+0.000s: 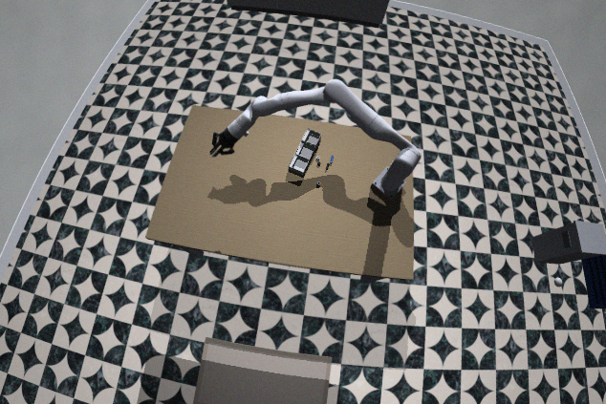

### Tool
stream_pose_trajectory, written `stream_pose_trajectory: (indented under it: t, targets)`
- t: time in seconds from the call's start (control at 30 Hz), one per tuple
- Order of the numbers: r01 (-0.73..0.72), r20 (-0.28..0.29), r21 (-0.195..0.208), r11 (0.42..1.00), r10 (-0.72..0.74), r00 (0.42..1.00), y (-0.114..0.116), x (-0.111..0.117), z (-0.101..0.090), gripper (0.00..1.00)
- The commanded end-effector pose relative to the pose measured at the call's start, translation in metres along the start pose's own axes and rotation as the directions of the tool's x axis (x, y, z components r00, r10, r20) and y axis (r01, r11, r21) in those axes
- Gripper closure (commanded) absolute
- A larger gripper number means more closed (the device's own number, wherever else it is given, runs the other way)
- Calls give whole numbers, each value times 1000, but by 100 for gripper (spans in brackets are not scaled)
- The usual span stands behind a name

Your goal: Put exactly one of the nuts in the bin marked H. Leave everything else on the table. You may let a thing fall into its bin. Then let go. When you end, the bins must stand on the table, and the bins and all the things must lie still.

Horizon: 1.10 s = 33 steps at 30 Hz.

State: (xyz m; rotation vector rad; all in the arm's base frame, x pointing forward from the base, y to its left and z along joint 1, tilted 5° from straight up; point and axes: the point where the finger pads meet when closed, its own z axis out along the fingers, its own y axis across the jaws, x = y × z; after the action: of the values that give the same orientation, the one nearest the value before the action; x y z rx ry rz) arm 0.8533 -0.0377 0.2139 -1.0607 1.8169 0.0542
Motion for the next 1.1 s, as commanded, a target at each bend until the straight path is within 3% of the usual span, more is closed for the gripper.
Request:
stream_pose_trajectory:
  t: [0.0,0.13,0.2,0.3,0.37,0.43,0.53,0.63,0.7,0.8,0.87,0.97,1.03,1.07]
  targets:
    - [21,-5,-16,1000,-21,1000,15,-22,-1,91]
    - [21,-5,-16,1000,-21,1000,27,-25,0,91]
    - [-8,-64,-89,996,2,998,44,-27,0,91]
    - [-8,-64,-89,996,2,998,69,-31,-1,91]
    - [-8,-64,-89,996,2,998,69,-31,-1,91]
    - [-48,-136,-147,988,28,990,85,-30,-4,91]
    - [-48,-136,-147,988,28,990,107,-29,-8,91]
    - [-48,-136,-147,988,28,990,107,-29,-8,91]
    - [-99,-217,-186,978,57,975,122,-26,-14,91]
    - [-99,-217,-186,977,57,974,140,-23,-21,91]
    - [-157,-301,-205,966,90,949,154,-18,-29,91]
    - [-159,-304,-206,966,91,948,170,-13,-38,91]
    - [-221,-387,-204,954,129,913,182,-7,-48,91]
    - [-225,-393,-203,953,131,910,188,-4,-53,91]
